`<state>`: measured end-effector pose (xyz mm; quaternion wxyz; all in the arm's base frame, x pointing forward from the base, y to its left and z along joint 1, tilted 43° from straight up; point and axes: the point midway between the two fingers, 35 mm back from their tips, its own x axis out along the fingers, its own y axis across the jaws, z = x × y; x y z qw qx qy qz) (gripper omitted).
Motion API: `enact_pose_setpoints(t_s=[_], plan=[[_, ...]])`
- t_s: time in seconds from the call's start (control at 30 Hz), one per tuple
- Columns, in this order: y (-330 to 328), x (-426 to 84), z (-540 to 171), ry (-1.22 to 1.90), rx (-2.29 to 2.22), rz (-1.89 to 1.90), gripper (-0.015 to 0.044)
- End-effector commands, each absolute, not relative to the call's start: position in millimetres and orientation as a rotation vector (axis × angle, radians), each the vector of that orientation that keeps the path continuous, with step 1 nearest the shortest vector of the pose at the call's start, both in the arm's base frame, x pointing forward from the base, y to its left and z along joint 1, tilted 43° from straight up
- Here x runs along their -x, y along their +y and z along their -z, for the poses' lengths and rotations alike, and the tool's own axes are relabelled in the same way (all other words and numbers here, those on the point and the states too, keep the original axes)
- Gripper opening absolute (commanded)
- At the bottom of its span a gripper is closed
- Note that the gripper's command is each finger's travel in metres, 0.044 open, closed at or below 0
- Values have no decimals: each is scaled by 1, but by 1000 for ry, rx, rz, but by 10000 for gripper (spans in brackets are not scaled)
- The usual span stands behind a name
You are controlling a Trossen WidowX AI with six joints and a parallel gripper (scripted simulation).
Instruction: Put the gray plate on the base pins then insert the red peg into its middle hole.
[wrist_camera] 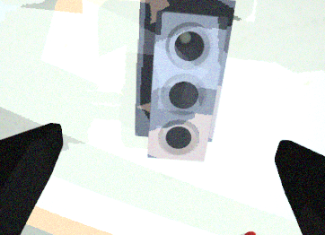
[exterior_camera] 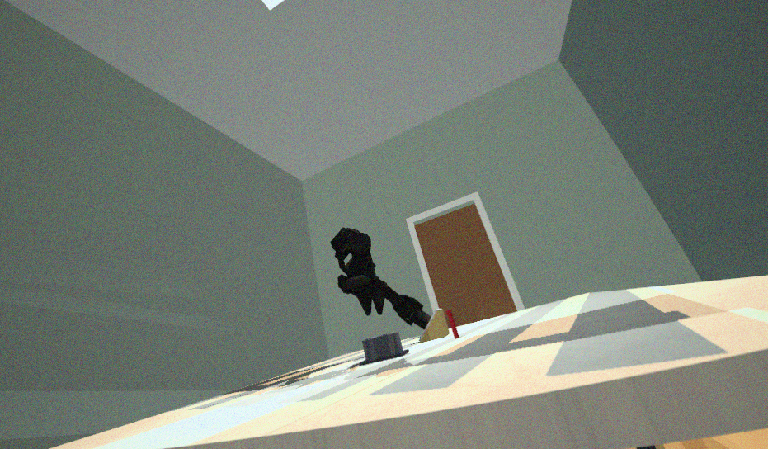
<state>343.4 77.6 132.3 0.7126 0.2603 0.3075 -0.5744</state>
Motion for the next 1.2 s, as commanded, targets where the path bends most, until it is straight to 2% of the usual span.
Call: enact_pose_setpoints(t_s=[0.0,0.2,0.43,0.6,1.17], plan=[[94,-339,-150,683,-576,1281,440],[114,-330,-133,723,-541,1255,440],[186,-265,-61,874,-359,1147,440],[206,-207,-23,945,-216,1084,440],[180,-209,10,946,-211,1082,440]])
